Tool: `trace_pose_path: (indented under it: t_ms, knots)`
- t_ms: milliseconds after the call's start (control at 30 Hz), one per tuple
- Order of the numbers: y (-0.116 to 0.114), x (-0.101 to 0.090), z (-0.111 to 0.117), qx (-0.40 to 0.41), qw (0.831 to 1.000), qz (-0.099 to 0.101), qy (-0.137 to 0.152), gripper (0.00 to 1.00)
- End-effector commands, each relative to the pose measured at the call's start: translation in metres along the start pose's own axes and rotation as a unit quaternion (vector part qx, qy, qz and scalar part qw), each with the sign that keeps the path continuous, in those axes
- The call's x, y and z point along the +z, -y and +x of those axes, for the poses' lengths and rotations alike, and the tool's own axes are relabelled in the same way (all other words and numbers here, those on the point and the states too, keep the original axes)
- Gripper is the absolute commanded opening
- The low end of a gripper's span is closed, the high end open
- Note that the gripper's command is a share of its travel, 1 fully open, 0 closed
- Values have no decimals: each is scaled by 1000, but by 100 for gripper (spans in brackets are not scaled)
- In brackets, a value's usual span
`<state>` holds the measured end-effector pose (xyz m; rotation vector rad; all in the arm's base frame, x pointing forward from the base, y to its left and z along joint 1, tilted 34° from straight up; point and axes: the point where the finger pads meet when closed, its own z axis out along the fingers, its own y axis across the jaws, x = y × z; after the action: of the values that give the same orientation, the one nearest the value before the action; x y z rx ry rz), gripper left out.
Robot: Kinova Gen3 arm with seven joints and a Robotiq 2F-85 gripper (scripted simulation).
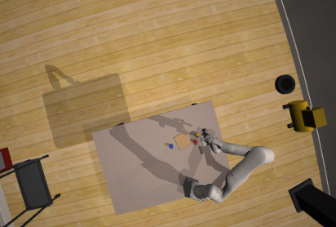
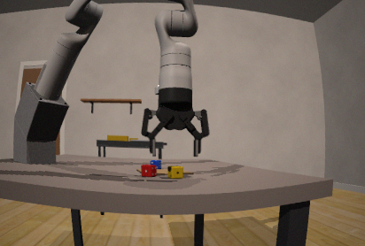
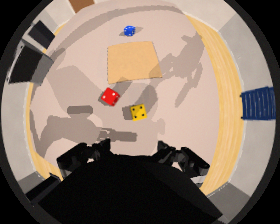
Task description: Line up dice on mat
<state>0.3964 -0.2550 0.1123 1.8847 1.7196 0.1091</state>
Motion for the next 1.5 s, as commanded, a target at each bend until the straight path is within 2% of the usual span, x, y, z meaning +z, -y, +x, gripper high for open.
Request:
trace_pose_path:
  t_ms: [0,1000,1467]
  knots:
    - [-3,1,0,1,1000,-3,1,100]
    - [-3,1,0,1,1000,-3,1,100]
    - [19,0,11,0,1000,-1,0,100]
